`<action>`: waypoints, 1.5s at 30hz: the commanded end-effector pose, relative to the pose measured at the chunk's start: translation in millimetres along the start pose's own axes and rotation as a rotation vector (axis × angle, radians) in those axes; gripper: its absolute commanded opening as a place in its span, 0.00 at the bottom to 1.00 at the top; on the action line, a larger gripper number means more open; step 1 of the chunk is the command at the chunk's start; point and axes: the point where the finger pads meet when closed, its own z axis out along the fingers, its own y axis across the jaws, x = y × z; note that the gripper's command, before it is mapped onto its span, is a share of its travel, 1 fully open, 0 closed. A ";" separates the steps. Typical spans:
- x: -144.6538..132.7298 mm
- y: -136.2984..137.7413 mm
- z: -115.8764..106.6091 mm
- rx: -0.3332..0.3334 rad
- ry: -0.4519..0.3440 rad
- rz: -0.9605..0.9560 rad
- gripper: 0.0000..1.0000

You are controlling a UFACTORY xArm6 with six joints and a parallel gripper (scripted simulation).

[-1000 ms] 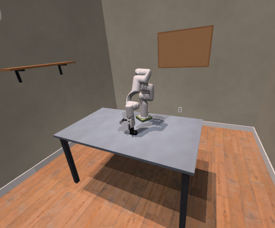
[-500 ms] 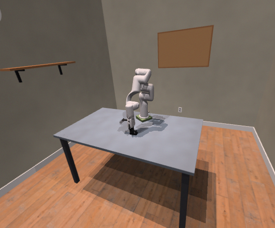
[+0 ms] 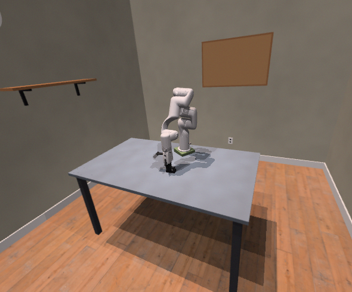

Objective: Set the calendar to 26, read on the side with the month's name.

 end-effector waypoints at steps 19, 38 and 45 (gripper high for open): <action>0.1 -1.4 -1.8 0.004 0.000 0.000 0.47; 0.1 -1.2 -72.1 0.004 0.000 0.000 0.47; 0.0 -1.1 -90.2 0.004 0.000 0.000 0.47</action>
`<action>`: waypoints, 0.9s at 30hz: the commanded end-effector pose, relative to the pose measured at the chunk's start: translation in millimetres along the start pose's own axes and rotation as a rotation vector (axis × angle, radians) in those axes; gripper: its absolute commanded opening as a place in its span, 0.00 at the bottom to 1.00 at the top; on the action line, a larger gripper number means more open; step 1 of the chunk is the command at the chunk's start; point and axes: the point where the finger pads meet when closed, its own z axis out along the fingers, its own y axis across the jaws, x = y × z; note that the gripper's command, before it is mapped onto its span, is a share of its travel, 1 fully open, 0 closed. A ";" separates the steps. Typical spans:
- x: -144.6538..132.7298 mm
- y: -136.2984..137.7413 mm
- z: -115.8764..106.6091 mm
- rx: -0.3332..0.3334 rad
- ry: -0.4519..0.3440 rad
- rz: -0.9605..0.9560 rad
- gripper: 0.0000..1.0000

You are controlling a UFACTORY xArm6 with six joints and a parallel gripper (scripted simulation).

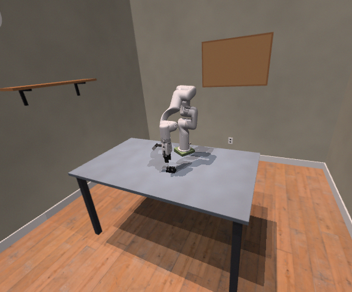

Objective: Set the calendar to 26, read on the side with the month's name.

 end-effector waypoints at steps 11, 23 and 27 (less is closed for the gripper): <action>-0.3 0.3 -17.6 0.000 -0.001 0.000 1.00; -0.3 0.3 -17.6 0.000 -0.001 0.000 1.00; -0.3 0.3 -17.8 0.000 -0.001 0.000 1.00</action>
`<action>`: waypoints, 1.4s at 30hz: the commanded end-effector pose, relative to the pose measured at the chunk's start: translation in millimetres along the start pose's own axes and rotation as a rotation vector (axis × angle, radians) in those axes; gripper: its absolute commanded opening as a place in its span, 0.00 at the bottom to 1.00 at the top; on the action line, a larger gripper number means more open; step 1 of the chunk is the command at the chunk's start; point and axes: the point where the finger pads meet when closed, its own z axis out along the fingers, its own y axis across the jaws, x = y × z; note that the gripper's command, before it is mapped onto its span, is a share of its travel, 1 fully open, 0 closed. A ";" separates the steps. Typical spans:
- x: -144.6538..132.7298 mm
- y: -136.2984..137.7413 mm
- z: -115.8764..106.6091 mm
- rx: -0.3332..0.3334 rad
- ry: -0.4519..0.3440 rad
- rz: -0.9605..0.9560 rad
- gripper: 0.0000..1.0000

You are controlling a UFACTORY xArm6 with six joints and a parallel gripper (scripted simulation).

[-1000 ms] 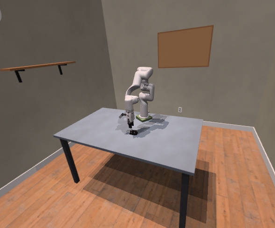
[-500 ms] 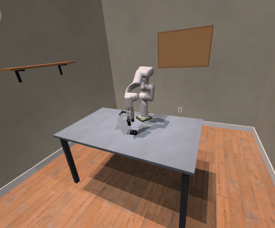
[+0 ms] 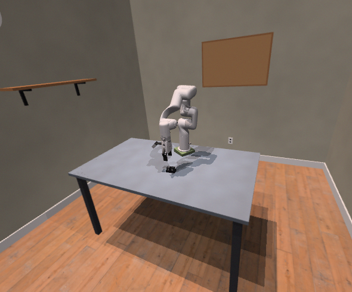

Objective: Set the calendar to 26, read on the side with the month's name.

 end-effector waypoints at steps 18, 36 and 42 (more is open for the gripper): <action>0.1 -1.2 -48.0 0.004 0.000 0.000 1.00; 0.1 -1.1 -70.6 0.004 0.000 0.000 1.00; 0.1 -1.1 -70.6 0.004 0.000 0.000 1.00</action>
